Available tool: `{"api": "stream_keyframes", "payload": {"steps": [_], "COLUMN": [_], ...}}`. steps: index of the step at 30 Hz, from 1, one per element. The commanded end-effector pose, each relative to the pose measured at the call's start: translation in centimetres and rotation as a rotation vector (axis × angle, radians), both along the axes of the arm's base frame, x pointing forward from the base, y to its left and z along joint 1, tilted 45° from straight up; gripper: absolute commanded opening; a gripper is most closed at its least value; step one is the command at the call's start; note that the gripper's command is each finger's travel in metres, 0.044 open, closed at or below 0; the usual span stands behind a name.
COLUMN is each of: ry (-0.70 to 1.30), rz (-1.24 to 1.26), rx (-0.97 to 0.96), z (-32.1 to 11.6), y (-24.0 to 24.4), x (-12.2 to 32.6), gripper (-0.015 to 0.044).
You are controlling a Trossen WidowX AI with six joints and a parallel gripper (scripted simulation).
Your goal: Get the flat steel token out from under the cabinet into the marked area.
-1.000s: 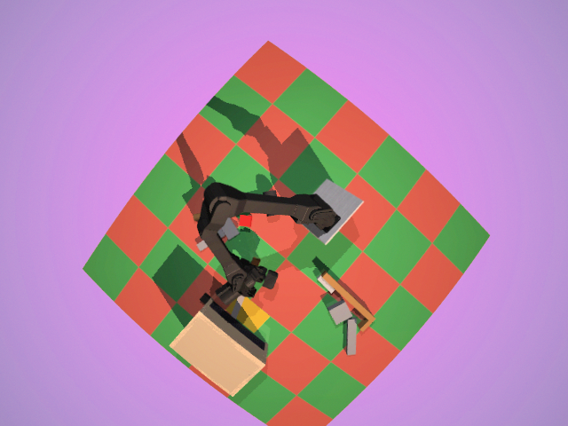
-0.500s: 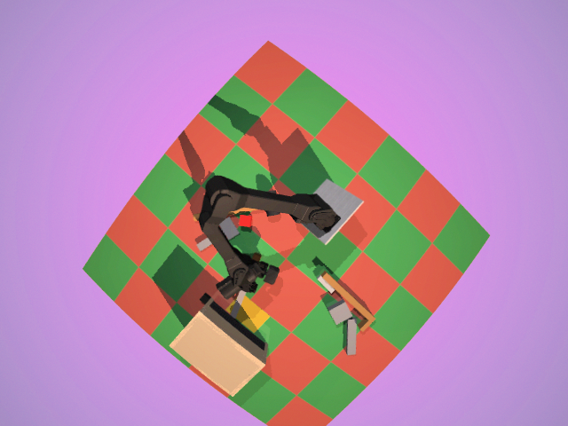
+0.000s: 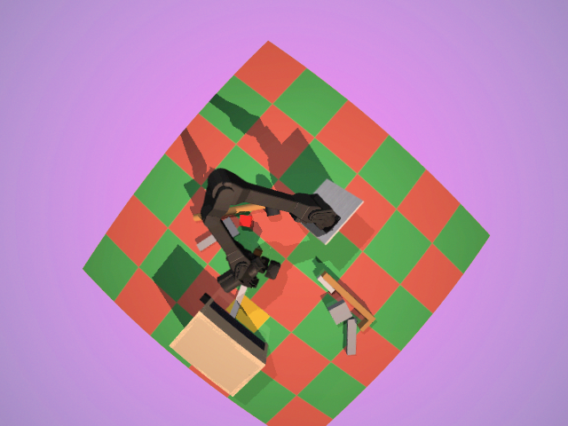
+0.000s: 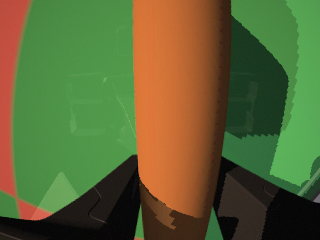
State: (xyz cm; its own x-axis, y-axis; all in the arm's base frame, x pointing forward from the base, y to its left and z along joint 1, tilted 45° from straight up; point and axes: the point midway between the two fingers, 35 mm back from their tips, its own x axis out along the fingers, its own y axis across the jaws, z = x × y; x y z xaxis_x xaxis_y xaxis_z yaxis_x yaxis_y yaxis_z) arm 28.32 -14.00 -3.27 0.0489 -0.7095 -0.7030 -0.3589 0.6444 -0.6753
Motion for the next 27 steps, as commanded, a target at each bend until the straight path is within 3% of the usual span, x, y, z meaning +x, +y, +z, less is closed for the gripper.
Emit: {"api": "stream_keyframes", "payload": {"steps": [1,27], "ry": [0.009,0.011], "rz": [0.001,0.001], "rx": [0.004,0.003], "z": [0.0,1.2], "y": [-0.2,-1.6], "x": [-0.9,-3.6], "gripper": [0.0,0.0]}}
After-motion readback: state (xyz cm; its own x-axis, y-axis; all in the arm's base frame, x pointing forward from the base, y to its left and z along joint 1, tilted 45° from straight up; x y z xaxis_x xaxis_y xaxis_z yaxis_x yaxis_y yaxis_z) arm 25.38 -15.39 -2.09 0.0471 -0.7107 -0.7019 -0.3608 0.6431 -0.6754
